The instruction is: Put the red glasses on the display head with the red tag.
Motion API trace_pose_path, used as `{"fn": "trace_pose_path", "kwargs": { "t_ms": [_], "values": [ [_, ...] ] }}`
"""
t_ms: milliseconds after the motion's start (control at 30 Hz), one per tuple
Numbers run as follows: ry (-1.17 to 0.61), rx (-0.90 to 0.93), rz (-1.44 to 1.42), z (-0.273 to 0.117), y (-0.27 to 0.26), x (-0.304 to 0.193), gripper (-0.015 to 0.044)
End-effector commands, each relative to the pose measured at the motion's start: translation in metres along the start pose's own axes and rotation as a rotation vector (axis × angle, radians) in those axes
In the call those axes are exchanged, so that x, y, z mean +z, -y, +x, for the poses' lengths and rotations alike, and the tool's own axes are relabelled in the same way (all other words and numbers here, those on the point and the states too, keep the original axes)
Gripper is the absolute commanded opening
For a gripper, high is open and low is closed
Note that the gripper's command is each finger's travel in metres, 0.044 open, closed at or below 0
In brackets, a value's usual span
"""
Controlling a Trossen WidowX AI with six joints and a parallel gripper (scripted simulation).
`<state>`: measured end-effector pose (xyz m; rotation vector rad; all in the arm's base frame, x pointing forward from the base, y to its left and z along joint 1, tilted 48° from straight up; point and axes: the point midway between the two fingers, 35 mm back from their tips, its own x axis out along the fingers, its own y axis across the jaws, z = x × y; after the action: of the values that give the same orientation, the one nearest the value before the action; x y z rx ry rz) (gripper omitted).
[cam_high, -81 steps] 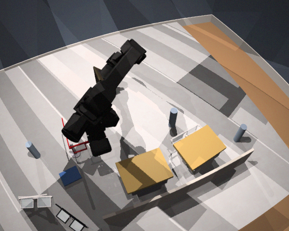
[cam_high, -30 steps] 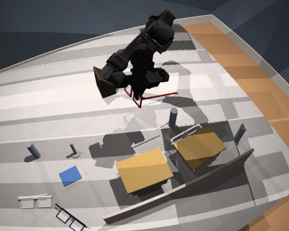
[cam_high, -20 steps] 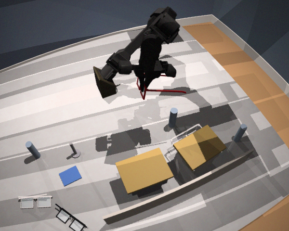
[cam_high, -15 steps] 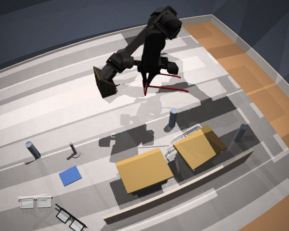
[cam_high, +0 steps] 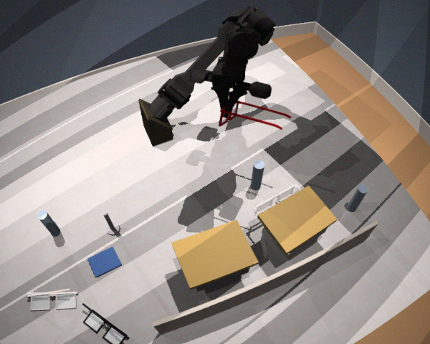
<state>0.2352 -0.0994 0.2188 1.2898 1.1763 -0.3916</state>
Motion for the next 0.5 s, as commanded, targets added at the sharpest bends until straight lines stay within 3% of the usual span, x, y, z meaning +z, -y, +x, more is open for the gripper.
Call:
{"fn": "trace_pose_path", "kwargs": {
  "t_ms": [0, 467],
  "values": [
    [0.022, 0.006, 0.123, -0.005, 0.003, -0.013, 0.0000],
    [0.089, 0.063, 0.546, -0.017, 0.012, -0.052, 0.0000]
  ]
}}
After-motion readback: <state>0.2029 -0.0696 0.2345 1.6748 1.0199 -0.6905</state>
